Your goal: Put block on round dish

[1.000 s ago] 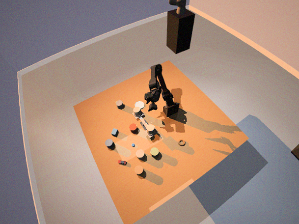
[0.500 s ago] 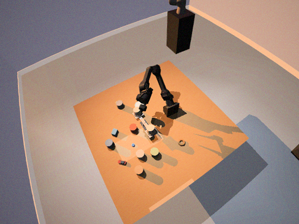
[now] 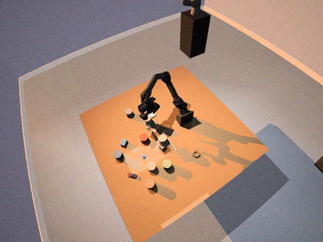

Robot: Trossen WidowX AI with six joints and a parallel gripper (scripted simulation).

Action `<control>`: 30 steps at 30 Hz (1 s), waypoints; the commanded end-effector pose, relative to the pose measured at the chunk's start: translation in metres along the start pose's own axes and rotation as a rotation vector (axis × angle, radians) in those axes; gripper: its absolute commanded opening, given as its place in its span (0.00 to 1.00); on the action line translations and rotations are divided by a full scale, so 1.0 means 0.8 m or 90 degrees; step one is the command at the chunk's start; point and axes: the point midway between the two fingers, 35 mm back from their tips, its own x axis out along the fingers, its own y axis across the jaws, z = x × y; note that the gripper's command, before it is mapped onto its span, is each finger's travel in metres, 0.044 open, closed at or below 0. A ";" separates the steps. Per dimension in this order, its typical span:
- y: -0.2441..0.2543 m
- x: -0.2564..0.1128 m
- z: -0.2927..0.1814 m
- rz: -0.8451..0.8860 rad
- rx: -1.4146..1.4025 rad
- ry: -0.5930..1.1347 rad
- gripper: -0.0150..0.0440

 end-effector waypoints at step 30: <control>-0.003 0.081 0.040 -0.073 0.195 0.037 1.00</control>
